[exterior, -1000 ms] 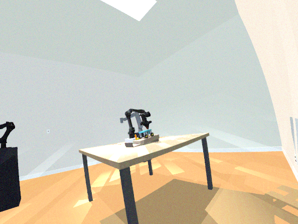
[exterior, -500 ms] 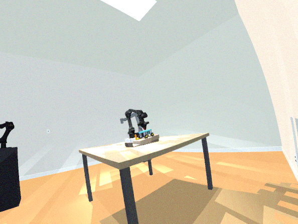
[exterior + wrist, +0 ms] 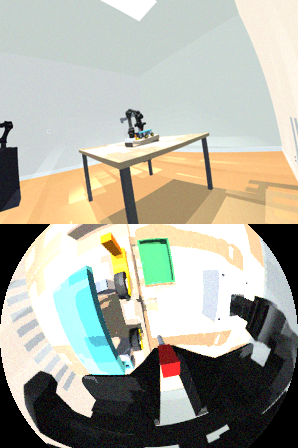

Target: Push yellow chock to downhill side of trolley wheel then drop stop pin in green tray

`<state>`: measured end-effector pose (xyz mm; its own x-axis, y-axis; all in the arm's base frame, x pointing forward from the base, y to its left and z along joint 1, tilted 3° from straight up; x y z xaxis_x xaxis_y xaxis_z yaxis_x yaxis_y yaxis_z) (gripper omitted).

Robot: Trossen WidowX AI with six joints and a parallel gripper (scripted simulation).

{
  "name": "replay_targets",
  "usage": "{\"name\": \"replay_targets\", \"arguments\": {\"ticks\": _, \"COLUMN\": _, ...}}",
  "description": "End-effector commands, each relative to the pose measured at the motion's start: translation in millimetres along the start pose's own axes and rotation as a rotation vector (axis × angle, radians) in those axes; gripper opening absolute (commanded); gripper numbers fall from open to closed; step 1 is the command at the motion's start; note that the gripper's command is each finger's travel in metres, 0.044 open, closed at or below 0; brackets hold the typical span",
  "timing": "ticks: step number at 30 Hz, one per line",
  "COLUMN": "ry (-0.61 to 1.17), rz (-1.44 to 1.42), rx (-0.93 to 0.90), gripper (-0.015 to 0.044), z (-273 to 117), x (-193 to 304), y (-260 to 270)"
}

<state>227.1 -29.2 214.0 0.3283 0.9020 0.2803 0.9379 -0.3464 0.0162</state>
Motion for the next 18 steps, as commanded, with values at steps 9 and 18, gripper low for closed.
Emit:
{"name": "replay_targets", "arguments": {"ticks": 9, "ry": -0.001, "rz": -0.003, "rx": 0.008, "gripper": 0.0000, "z": -4.8, "x": -40.8, "y": 10.2}}
{"name": "replay_targets", "arguments": {"ticks": 18, "ry": -0.005, "rz": -0.003, "rx": 0.008, "gripper": 0.0000, "z": -9.0, "x": -75.2, "y": 17.1}}
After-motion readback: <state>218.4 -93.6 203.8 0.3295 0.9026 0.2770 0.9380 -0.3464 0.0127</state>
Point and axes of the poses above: the point midway between the two fingers, 35 mm back from their tips, its own z axis out along the fingers, its own y axis across the jaws, x = y × z, the point moved 8 cm from there along -z, back along the fingers, and after that the axes turned 15 degrees about z, right-handed, at the moved point
